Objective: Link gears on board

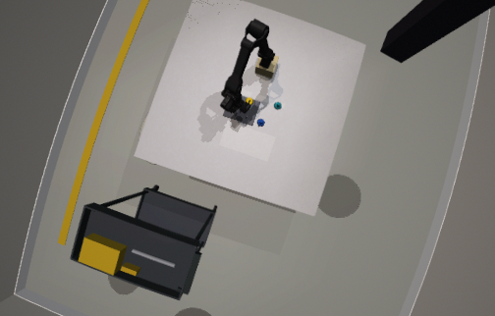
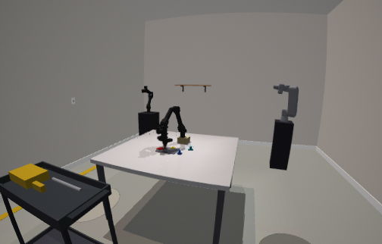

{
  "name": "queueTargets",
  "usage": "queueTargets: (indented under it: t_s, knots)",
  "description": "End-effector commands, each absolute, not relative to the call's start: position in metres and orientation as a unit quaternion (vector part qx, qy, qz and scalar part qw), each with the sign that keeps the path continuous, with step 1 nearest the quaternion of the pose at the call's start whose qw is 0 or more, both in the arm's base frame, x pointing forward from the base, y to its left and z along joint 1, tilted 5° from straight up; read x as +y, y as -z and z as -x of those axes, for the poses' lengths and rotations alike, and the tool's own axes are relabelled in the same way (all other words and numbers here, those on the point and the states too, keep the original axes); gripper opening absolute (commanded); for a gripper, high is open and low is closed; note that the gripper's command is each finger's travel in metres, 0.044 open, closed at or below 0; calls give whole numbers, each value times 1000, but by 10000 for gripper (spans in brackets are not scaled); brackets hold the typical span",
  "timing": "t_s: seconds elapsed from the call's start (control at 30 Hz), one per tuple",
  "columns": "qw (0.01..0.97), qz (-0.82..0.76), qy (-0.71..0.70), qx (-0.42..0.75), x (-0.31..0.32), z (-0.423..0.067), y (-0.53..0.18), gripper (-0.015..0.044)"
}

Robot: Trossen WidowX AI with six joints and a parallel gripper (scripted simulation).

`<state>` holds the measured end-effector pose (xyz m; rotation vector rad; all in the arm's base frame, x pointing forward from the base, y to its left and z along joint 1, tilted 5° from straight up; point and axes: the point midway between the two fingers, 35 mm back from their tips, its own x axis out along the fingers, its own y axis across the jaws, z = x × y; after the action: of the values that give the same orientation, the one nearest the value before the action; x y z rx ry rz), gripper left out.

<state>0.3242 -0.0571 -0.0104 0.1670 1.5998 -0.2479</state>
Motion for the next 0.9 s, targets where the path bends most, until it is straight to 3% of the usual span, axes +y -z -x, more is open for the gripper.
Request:
queueTargets:
  t_s: [0.0,0.17,0.57,0.87]
  knots:
    - [684,-99,136,710,-57,-324,11,26]
    - [683,-107,145,708,-57,-325,6,140]
    - [683,-107,145,708,-55,-327,-38,140]
    - [692,55,-34,719,66,-304,-29,376]
